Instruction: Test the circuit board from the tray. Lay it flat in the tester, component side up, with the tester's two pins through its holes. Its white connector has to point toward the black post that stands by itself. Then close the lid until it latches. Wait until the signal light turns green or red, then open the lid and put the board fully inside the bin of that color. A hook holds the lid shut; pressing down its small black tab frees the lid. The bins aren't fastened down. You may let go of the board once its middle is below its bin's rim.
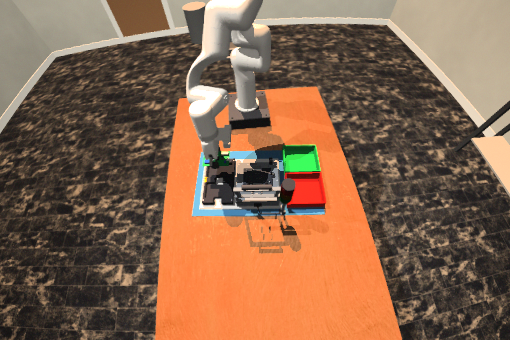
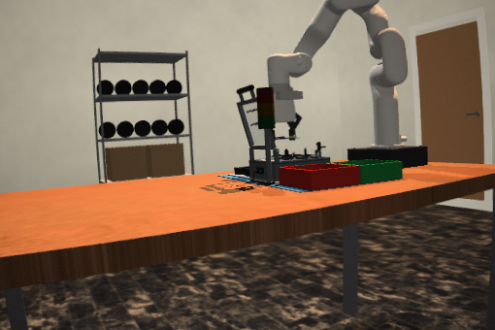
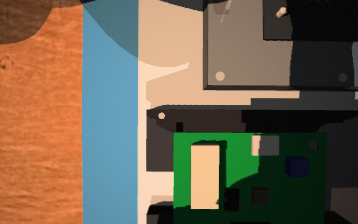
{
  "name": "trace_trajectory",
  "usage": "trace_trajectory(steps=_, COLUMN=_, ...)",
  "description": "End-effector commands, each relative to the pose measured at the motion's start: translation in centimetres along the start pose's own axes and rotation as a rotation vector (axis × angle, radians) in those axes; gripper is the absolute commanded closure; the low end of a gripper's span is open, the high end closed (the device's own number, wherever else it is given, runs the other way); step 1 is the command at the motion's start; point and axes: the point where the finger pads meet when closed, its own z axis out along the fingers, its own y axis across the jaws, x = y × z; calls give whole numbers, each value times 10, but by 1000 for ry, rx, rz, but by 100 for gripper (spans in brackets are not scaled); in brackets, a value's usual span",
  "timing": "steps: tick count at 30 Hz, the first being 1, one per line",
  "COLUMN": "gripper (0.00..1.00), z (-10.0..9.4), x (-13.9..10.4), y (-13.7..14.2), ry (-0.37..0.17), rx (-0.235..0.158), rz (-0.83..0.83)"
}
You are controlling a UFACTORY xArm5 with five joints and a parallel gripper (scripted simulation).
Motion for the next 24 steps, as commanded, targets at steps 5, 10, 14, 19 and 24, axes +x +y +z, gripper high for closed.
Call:
trace_trajectory(steps=5, gripper=21, z=-1, x=0, y=1, ry=-1, rx=-3, rz=0)
trace_trajectory(steps=10, gripper=21, z=-1, x=0, y=1, ry=-1, rx=-3, rz=0)
trace_trajectory(steps=14, gripper=21, z=-1, x=1, y=2, ry=-1, rx=-3, rz=0)
trace_trajectory(steps=19, gripper=21, z=-1, x=3, y=3, ry=-1, rx=-3, rz=0)
trace_trajectory(steps=24, gripper=21, z=-2, x=7, y=4, ry=-1, rx=-3, rz=0)
